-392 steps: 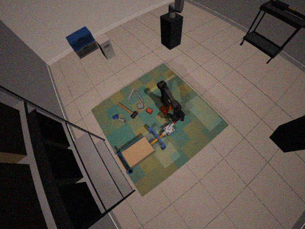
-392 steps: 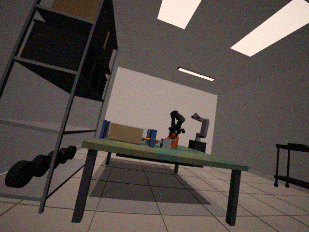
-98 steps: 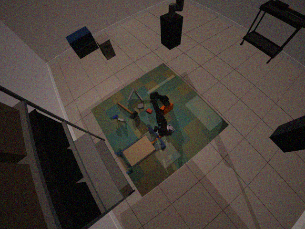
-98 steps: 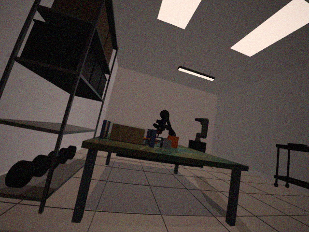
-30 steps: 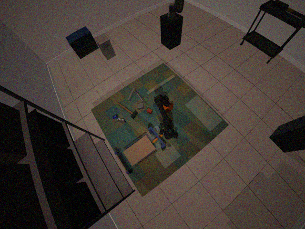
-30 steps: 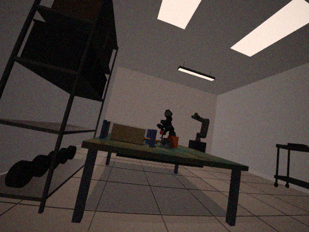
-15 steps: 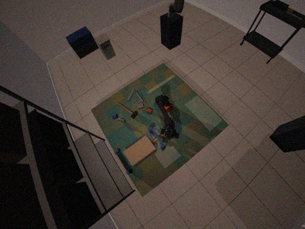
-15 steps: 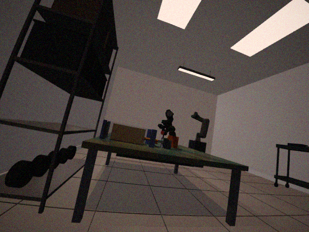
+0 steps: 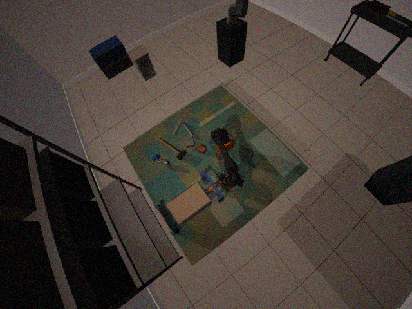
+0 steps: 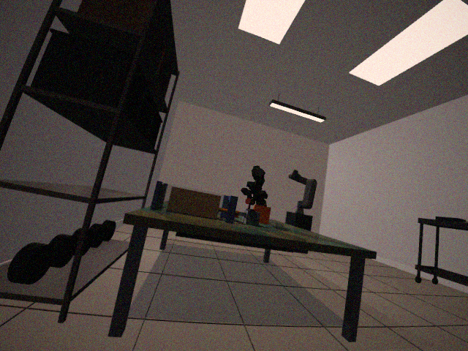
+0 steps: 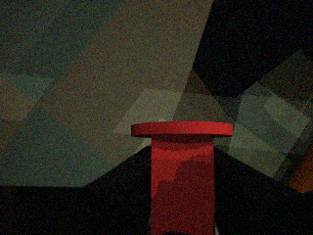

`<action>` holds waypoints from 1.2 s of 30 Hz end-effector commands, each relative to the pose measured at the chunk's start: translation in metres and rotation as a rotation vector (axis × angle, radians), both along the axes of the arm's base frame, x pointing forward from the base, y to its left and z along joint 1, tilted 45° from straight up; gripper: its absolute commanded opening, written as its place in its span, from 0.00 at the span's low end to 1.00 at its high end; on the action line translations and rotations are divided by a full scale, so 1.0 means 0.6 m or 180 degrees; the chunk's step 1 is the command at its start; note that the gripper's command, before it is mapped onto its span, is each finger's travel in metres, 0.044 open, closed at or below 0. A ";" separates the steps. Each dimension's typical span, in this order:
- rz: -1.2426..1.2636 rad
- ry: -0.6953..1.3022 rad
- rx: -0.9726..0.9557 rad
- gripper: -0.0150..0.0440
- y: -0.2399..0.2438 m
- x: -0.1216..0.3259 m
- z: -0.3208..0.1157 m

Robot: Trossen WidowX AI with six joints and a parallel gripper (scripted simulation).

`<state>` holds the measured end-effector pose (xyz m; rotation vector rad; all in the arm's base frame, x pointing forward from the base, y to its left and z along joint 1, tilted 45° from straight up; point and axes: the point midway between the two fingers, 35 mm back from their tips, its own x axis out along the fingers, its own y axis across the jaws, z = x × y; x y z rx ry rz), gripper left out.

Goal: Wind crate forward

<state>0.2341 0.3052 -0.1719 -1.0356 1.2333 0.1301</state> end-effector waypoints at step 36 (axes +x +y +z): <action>0.0013 0.0156 0.0018 0.25 0.014 -0.094 -0.021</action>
